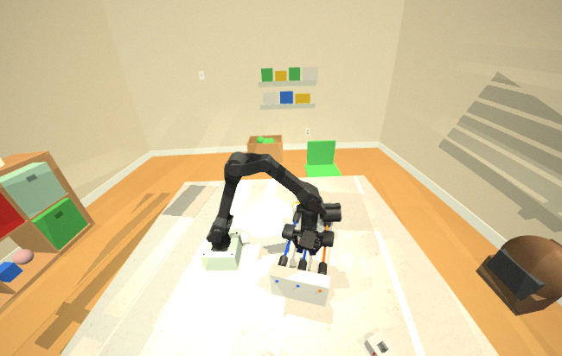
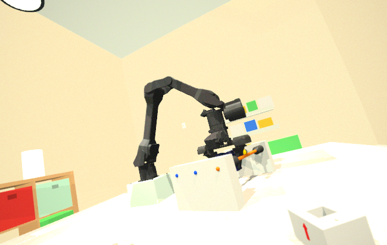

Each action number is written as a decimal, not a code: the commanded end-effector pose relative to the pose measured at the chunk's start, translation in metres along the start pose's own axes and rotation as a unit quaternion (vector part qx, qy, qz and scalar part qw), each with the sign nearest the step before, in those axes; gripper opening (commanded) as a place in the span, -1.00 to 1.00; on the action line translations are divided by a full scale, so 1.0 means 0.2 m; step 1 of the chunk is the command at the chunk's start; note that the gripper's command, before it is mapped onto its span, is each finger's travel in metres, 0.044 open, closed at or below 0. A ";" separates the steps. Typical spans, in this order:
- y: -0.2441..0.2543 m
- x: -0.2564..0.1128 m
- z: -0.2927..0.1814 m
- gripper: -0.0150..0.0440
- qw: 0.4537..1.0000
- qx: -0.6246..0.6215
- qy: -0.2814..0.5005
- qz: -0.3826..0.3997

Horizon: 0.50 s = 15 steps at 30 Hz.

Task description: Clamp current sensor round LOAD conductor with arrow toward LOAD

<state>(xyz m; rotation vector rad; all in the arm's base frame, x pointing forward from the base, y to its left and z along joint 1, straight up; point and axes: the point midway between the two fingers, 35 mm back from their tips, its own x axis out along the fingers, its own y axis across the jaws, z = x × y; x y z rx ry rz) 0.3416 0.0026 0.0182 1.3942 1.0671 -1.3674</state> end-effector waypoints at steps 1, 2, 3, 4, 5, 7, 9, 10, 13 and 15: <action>0.00 0.00 0.00 0.64 1.000 0.000 0.000 0.001; 0.00 0.00 0.00 0.62 1.000 0.000 0.000 0.001; 0.00 0.00 0.00 0.59 1.000 0.000 0.000 0.001; 0.00 0.00 0.00 0.57 1.000 0.000 0.000 0.001; 0.00 0.00 0.00 0.55 1.000 0.000 0.000 0.001; 0.00 0.00 0.00 0.50 1.000 0.000 0.000 0.001; 0.00 0.00 0.00 0.39 1.000 0.000 0.000 0.001; 0.00 0.00 0.00 0.30 1.000 0.000 0.000 0.001; 0.00 0.00 0.00 0.04 1.000 0.000 0.000 0.001; 0.00 0.00 0.00 -0.14 1.000 0.000 0.000 0.001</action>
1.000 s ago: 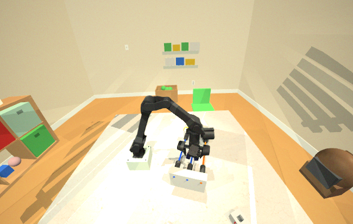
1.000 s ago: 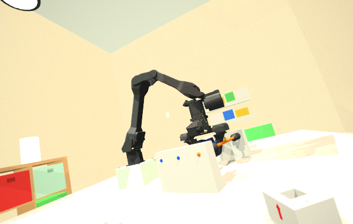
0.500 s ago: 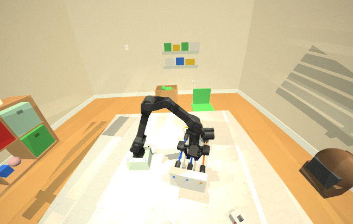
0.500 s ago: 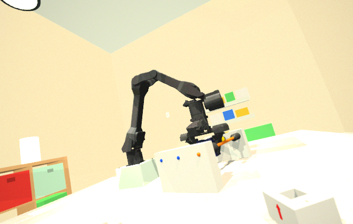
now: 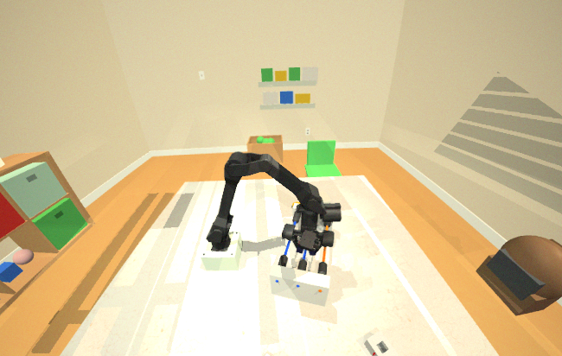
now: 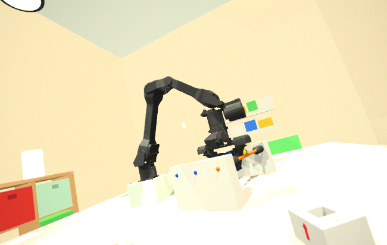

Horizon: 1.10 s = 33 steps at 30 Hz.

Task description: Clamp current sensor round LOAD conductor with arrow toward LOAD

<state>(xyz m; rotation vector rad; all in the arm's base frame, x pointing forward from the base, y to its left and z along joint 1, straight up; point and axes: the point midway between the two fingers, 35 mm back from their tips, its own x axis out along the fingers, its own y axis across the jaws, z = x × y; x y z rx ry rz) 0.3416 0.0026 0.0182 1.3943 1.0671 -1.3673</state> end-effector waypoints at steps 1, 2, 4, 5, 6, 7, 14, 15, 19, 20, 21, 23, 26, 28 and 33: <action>0.00 0.00 0.00 -0.23 1.000 0.000 0.000 0.001; 0.00 0.00 0.00 -0.32 1.000 0.000 0.000 0.001; 0.00 0.00 0.00 -0.49 1.000 0.000 0.000 0.001; 0.00 0.00 0.00 -0.49 1.000 0.000 0.000 0.001; 0.00 0.00 0.00 -0.49 1.000 0.000 0.000 0.001; 0.00 0.00 0.00 -0.49 1.000 0.000 0.000 0.001; 0.00 0.00 0.00 -0.49 1.000 0.000 0.000 0.001; 0.00 0.00 0.00 -0.49 1.000 0.000 0.000 0.001; 0.00 0.00 0.00 -0.49 1.000 0.000 0.000 0.001; 0.00 0.00 0.00 -0.49 1.000 0.000 0.000 0.001; 0.00 0.00 0.00 -0.49 1.000 0.000 0.000 0.001; 0.00 0.00 0.00 -0.49 1.000 0.000 0.000 0.001; 0.00 0.00 0.00 -0.49 1.000 0.000 0.000 0.001; 0.00 0.00 0.00 -0.49 1.000 0.000 0.000 0.001; 0.00 0.00 0.00 -0.49 1.000 0.000 0.000 0.001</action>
